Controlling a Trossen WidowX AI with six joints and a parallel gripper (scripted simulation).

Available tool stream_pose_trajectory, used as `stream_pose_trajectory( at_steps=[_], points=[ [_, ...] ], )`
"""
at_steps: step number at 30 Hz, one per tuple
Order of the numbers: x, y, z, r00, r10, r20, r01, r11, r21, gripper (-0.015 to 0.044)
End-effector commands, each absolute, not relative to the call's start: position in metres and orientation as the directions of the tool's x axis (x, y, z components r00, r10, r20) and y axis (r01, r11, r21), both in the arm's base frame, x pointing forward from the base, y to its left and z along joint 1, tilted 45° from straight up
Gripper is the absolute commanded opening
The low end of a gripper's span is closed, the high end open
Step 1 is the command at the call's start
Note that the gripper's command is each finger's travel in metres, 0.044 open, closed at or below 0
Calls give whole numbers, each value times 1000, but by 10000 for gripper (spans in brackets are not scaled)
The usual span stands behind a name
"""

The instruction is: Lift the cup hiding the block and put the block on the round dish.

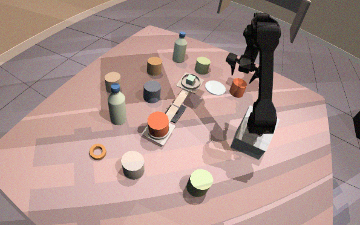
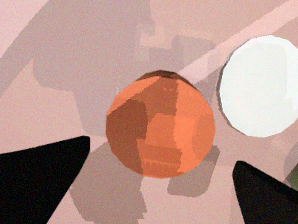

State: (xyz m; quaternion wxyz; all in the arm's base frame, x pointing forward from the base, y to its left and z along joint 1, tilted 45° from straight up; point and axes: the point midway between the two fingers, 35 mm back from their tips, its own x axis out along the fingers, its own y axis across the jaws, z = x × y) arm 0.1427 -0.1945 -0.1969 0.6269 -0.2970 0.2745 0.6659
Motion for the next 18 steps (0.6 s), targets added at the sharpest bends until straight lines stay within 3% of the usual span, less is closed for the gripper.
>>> stream_pose_trajectory(
  at_steps=[1,6,18],
  points=[
    [145,-197,-194,-57,665,-744,-996,-89,-4,387],
    [174,-200,-180,-76,630,-773,-991,-133,-11,260],
    [287,-142,-90,-43,646,-762,-996,-92,-22,260]
  ],
)
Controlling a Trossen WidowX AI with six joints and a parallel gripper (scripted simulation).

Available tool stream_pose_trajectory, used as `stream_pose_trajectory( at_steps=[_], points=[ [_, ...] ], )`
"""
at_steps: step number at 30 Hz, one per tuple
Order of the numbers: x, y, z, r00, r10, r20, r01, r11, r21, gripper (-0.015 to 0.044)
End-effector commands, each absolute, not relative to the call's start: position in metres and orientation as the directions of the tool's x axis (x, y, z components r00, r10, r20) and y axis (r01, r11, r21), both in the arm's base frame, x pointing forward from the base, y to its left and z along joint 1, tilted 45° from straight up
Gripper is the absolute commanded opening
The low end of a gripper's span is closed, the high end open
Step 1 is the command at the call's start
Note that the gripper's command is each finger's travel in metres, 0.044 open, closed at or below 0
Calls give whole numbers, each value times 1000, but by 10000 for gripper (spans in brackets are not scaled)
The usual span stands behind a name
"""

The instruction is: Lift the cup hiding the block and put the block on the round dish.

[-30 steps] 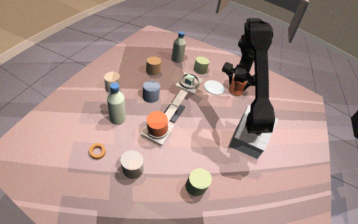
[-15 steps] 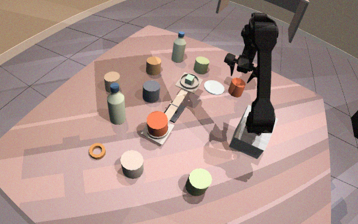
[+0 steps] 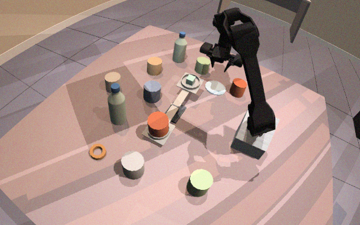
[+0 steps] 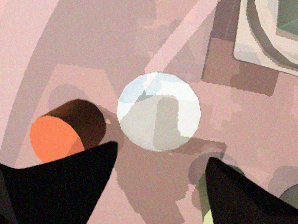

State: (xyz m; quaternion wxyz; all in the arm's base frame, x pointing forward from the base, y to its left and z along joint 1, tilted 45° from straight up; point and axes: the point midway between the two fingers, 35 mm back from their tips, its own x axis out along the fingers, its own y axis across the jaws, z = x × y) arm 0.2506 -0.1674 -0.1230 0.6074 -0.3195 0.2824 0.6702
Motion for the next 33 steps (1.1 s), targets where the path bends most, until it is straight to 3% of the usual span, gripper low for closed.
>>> stream_pose_trajectory(
  at_steps=[1,6,33],
  points=[
    [296,-133,-80,-41,654,-756,-996,-89,-23,260],
    [326,-93,-41,-41,688,-724,-996,-81,-21,260],
    [326,-69,-64,-41,689,-723,-996,-81,-21,260]
  ],
)
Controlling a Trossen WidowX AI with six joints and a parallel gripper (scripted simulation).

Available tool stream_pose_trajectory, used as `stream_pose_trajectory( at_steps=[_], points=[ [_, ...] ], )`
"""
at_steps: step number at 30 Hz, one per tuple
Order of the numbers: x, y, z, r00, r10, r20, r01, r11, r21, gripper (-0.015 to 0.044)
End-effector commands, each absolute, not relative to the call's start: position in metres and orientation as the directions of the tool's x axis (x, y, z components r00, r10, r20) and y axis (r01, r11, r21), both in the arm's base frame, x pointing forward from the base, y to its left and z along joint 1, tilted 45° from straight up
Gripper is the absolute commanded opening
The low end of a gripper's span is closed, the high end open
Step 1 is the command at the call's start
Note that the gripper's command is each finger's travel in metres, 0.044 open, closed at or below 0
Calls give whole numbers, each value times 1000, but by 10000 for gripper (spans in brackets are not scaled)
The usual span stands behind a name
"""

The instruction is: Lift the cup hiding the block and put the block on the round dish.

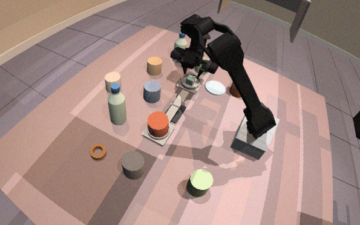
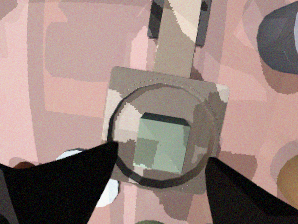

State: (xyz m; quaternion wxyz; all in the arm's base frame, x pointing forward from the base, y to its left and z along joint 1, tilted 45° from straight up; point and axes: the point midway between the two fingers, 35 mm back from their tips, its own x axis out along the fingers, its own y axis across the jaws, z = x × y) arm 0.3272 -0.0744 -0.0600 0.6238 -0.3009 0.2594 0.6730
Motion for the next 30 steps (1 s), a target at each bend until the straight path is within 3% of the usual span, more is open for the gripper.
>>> stream_pose_trajectory(
  at_steps=[1,13,18,25,28,30],
  points=[
    [326,-68,-66,-41,689,-723,-996,-81,-21,260],
    [324,-56,-77,-41,690,-722,-996,-81,-22,260],
    [324,-56,-77,-41,690,-722,-996,-81,-22,129],
    [324,-56,-77,-41,690,-722,-996,-81,-22,82],
    [325,-59,-75,-41,690,-723,-996,-81,-22,3],
    [327,-67,-68,-40,689,-724,-996,-81,-22,0]
  ],
)
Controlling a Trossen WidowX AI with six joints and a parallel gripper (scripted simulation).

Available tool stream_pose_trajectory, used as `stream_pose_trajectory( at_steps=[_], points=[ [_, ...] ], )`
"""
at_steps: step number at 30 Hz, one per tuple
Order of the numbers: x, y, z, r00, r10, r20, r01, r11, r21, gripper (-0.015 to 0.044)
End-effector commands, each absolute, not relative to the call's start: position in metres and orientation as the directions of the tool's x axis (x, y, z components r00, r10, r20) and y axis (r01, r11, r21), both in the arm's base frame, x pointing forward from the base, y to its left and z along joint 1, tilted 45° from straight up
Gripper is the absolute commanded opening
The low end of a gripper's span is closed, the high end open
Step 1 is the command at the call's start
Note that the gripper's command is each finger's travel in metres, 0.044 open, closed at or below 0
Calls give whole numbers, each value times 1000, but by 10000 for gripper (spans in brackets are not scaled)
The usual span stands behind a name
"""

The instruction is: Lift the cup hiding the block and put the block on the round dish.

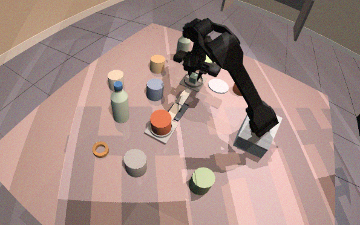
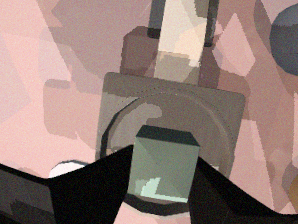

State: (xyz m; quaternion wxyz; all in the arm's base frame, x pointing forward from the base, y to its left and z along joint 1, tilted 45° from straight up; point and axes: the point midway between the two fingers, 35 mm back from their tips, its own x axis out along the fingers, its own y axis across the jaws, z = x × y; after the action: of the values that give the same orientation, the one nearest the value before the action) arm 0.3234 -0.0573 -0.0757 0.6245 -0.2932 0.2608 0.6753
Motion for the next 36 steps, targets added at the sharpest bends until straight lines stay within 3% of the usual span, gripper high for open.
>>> stream_pose_trajectory(
  at_steps=[1,19,32,36],
  points=[
    [328,-71,-64,-40,689,-724,-996,-81,-21,0],
    [327,-123,-11,-42,687,-725,-996,-81,-20,0],
    [252,-153,-154,-42,681,-731,-997,-81,-19,0],
    [240,-152,-169,-42,682,-730,-997,-81,-19,0]
  ],
)
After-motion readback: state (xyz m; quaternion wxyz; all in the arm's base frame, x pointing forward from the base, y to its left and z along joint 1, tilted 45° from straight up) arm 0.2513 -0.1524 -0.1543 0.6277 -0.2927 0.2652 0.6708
